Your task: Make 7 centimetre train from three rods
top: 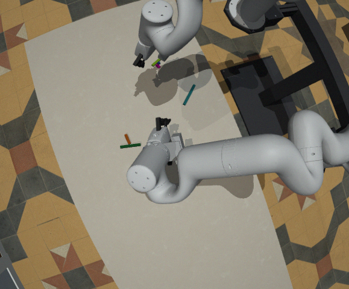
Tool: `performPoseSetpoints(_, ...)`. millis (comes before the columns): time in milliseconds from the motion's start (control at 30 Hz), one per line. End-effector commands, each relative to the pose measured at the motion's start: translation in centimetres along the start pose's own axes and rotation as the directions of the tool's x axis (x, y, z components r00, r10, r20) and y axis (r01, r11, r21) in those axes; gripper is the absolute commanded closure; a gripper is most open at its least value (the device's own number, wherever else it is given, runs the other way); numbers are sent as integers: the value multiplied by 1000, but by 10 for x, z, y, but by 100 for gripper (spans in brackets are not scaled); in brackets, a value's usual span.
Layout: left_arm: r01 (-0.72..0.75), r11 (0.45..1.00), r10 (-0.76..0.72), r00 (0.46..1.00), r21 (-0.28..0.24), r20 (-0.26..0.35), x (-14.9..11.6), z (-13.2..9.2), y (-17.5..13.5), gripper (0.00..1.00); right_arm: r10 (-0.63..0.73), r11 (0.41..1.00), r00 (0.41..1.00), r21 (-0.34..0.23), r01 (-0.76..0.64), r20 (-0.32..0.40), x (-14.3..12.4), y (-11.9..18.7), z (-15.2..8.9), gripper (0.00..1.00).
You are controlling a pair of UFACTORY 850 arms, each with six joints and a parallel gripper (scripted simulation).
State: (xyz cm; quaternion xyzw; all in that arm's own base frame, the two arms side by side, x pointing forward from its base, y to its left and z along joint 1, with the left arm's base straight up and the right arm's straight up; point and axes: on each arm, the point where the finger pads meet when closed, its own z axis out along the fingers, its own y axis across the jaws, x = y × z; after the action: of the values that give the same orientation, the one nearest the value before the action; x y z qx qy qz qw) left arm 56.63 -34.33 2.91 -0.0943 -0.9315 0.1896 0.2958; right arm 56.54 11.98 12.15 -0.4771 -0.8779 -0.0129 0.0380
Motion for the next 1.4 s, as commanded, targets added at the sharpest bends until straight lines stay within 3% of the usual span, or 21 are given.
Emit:
performPoseSetpoints(0, -201, 977, 203, 979, -68, 10, -7, 18, -17, 0, 229, 973, 973, -7, -229, 10, -55, -28, -33, 0)
performPoseSetpoints(167, -423, 894, 426, 905, -147, -15, -13, 40, -38, 0, 492, 871, 871, -20, -492, 4, -113, -73, -68, 0)
performPoseSetpoints(233, -423, 894, 426, 905, -147, -15, -13, 40, -38, 0, 492, 871, 871, -20, -492, 4, -113, -73, -68, 0)
performPoseSetpoints(300, -565, 802, 567, 822, -195, -49, -16, 56, -52, 0, 632, 775, 775, -27, -632, -1, -150, -109, -91, 0)
performPoseSetpoints(400, -642, 735, 643, 762, -219, -75, -19, 65, -61, 0, 744, 667, 668, -32, -744, -7, -169, -134, -105, 0)
performPoseSetpoints(667, -873, 405, 861, 464, -272, -206, -25, 101, -97, 0, 970, 240, 241, -39, -970, -30, -228, -234, -155, 0)
performPoseSetpoints(733, -910, 311, 893, 378, -274, -244, -26, 110, -107, 0, 991, 131, 133, -39, -991, -35, -238, -261, -167, 0)
performPoseSetpoints(800, -910, 311, 893, 378, -274, -244, -26, 110, -107, 0, 991, 131, 133, -39, -991, -35, -238, -261, -167, 0)
performPoseSetpoints(833, -944, 192, 918, 270, -270, -290, -27, 120, -118, 0, 998, 42, 44, -38, -998, -40, -253, -301, -185, 0)
performPoseSetpoints(867, -954, 139, 924, 221, -265, -311, -27, 125, -124, 0, 998, -47, -45, -37, -998, -44, -254, -311, -188, 0)
performPoseSetpoints(933, -962, 84, 928, 171, -260, -332, -28, 130, -129, 0, 991, -125, -123, -36, -991, -48, -257, -327, -194, 0)
performPoseSetpoints(1133, -955, -218, 890, -110, -200, -443, -28, 158, -159, 0, 889, -456, -454, -26, -889, -63, -266, -416, -227, 0)
performPoseSetpoints(1300, -886, -449, 788, -329, -120, -520, -26, 181, -186, 0, 718, -695, -692, -14, -719, -73, -260, -490, -253, 0)
performPoseSetpoints(1367, -886, -449, 788, -329, -120, -520, -26, 181, -186, 0, 718, -695, -692, -14, -719, -73, -260, -490, -253, 0)
